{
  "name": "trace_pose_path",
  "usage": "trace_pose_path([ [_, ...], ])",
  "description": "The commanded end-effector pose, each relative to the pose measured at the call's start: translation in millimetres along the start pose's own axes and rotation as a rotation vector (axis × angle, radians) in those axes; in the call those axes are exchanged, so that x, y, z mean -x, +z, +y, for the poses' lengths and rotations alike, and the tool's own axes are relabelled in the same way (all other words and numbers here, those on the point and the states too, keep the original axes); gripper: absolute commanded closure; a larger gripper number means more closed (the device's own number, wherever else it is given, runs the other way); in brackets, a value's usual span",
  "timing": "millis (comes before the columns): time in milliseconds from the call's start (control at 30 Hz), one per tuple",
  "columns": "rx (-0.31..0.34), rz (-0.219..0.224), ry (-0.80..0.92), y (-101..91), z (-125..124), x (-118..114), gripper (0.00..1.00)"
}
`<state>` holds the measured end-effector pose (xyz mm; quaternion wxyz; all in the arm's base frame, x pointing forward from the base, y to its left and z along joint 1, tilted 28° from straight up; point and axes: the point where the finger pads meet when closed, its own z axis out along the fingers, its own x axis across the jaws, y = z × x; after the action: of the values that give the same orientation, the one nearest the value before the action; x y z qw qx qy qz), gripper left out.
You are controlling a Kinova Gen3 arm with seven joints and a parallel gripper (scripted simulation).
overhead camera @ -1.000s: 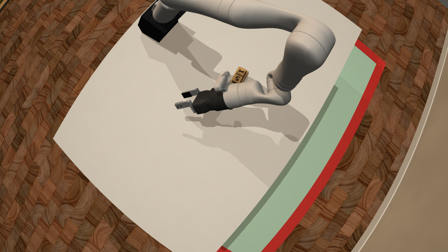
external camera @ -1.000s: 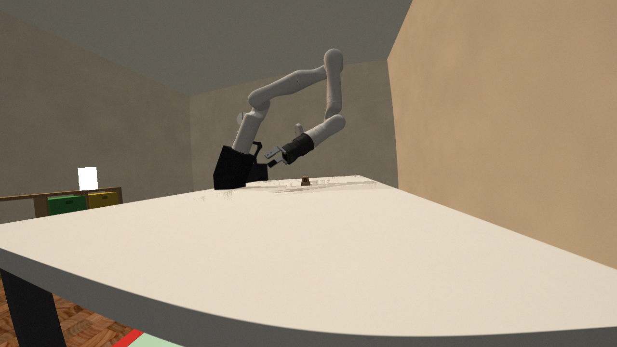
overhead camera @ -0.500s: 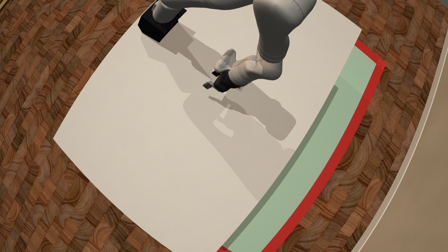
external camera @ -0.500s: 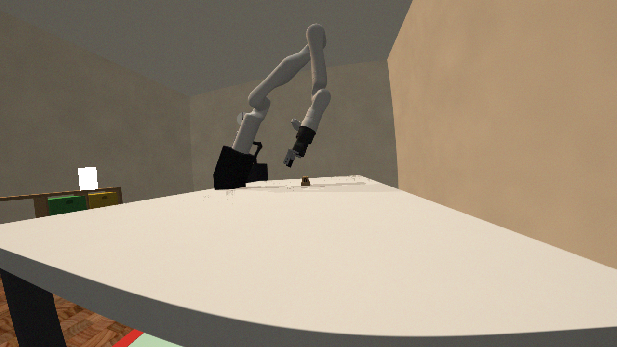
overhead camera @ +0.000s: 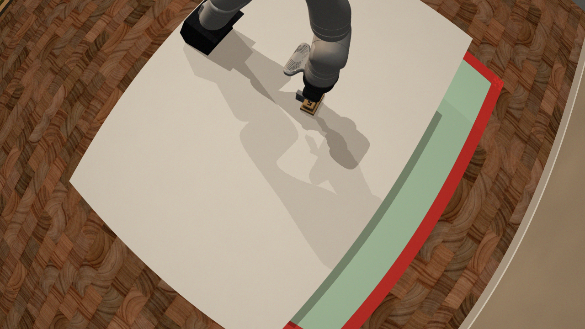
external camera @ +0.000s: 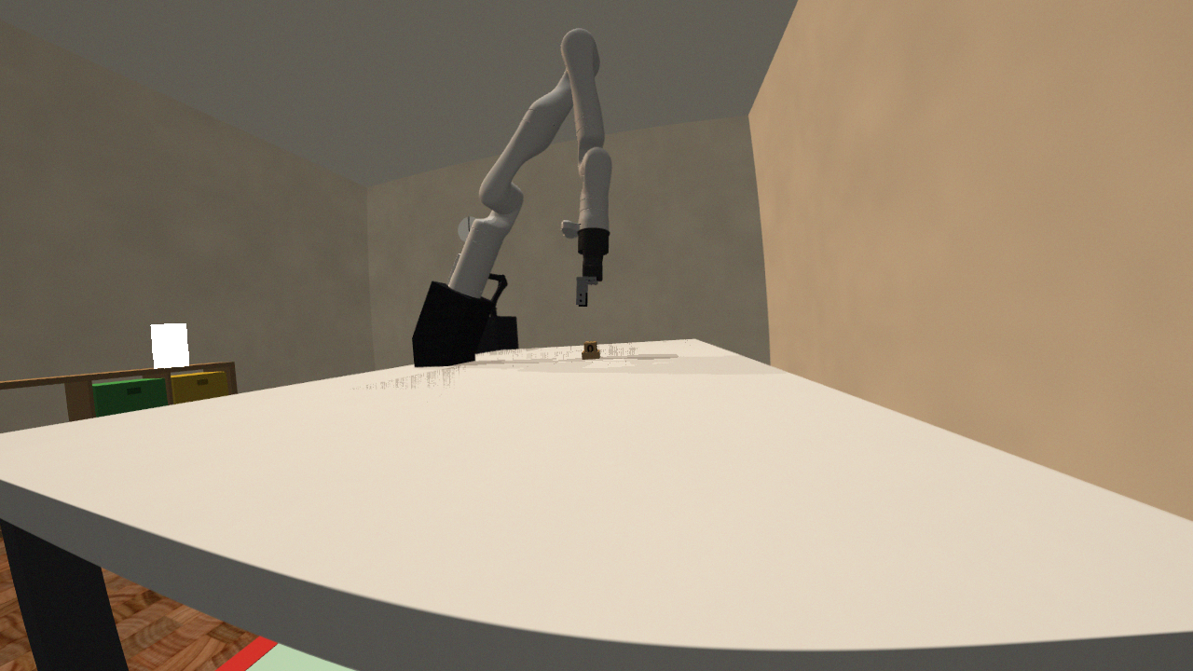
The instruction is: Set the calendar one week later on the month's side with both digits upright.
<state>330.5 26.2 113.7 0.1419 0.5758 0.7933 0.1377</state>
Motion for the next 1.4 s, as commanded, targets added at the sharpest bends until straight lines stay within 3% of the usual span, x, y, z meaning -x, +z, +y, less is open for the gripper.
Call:
trace_pose_path([
  [0, 0.025, -0.011, 0.005, -7.6, 2.9, 3.9, 0.0],
  [300, 0.084, 0.003, -0.016, -16.1, 9.8, -4.9, 0.0],
  [1133, 0.086, 0.006, -0.004, -16.0, 9.9, -5.8, 0.0],
  [1367, 0.082, 0.033, 0.188, -10.0, 8.3, -13.4, 0.0],
])
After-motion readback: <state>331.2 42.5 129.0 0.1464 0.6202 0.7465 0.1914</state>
